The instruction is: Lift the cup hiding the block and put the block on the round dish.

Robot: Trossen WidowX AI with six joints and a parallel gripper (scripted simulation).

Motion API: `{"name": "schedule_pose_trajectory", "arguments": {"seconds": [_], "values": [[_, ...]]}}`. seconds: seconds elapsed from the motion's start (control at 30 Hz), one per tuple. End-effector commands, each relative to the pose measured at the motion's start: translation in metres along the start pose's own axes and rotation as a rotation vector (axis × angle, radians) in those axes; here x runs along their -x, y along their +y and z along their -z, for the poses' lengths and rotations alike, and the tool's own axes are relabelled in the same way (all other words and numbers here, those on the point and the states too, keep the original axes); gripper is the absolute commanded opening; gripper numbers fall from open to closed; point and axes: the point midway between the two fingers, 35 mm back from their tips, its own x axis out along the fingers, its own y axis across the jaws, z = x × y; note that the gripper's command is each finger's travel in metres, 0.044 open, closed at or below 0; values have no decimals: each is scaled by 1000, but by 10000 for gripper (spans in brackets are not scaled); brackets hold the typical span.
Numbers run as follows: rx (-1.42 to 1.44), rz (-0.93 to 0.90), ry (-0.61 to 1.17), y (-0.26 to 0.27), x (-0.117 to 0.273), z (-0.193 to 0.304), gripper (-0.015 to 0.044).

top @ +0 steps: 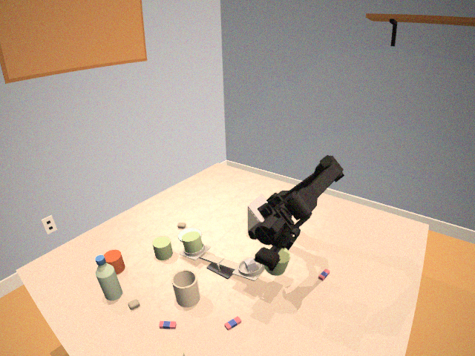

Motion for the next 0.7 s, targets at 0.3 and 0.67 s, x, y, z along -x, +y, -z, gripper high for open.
{"name": "schedule_pose_trajectory", "arguments": {"seconds": [0.3, 0.67], "values": [[-1, -6, 30, -29, -26, 35, 0], [-1, -6, 38, -34, -50, 42, 0]]}}
